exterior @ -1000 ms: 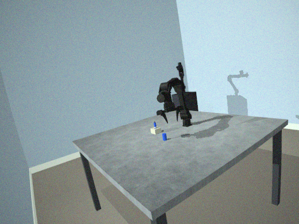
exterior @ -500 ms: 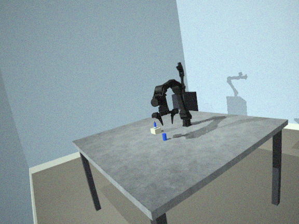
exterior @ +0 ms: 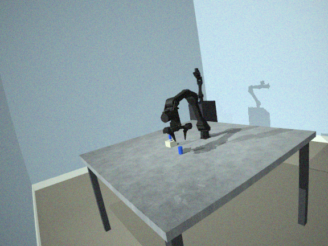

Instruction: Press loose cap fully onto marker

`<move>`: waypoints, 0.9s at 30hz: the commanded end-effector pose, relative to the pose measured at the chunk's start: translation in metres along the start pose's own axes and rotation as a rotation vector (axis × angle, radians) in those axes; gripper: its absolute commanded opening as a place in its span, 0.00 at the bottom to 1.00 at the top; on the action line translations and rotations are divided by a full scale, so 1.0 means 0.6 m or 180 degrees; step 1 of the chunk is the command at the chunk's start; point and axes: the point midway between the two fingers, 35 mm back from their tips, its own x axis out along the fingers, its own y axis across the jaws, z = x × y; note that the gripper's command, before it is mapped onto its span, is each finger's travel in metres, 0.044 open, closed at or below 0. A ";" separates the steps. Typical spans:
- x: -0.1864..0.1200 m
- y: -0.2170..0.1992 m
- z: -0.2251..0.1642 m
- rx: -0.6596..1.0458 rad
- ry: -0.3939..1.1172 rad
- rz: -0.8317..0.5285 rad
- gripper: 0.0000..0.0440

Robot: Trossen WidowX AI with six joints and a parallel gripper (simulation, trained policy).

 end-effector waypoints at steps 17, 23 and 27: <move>0.067 -0.021 -0.009 -0.0045 0.0291 0.0091 0.67; 0.092 -0.019 -0.012 -0.0114 0.0369 0.0130 0.64; 0.108 -0.018 -0.015 -0.0166 0.0414 0.0148 0.62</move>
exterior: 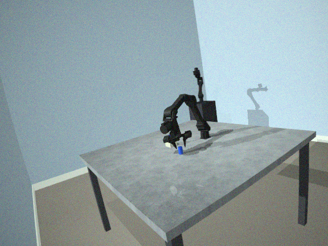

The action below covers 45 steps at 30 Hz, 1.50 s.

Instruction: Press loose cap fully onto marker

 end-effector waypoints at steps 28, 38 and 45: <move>-0.044 -0.022 -0.024 -0.0167 -0.0120 -0.0316 0.12; -0.093 -0.046 -0.070 -0.0031 -0.0175 -0.0293 0.11; -0.114 -0.060 -0.109 0.0084 -0.0170 -0.0228 0.08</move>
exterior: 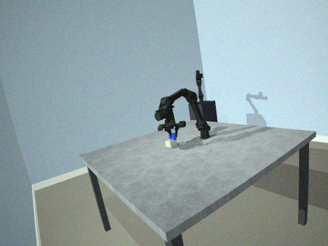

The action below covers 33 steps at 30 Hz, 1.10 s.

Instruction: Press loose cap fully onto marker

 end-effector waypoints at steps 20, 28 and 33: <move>-0.037 -0.064 -0.149 0.0501 0.0056 0.0183 0.00; -0.040 -0.086 -0.202 0.0710 0.0022 0.0186 0.00; -0.040 -0.095 -0.231 0.0833 0.0012 0.0196 0.00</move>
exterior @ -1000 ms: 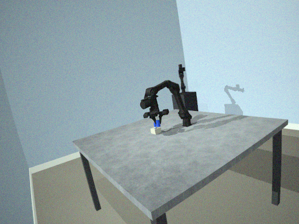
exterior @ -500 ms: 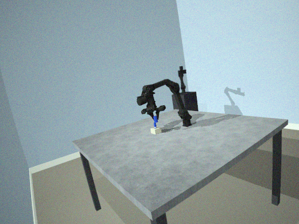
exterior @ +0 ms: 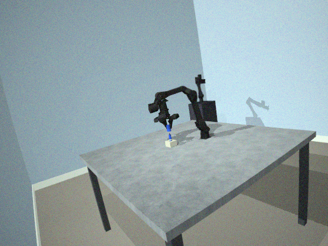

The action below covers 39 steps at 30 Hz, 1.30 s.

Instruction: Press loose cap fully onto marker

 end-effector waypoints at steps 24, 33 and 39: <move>0.050 -0.026 -0.044 0.0260 -0.0012 0.0136 0.00; 0.081 -0.026 -0.042 0.0225 -0.0006 0.0184 0.00; 0.106 -0.026 -0.039 0.0170 -0.0007 0.0216 0.00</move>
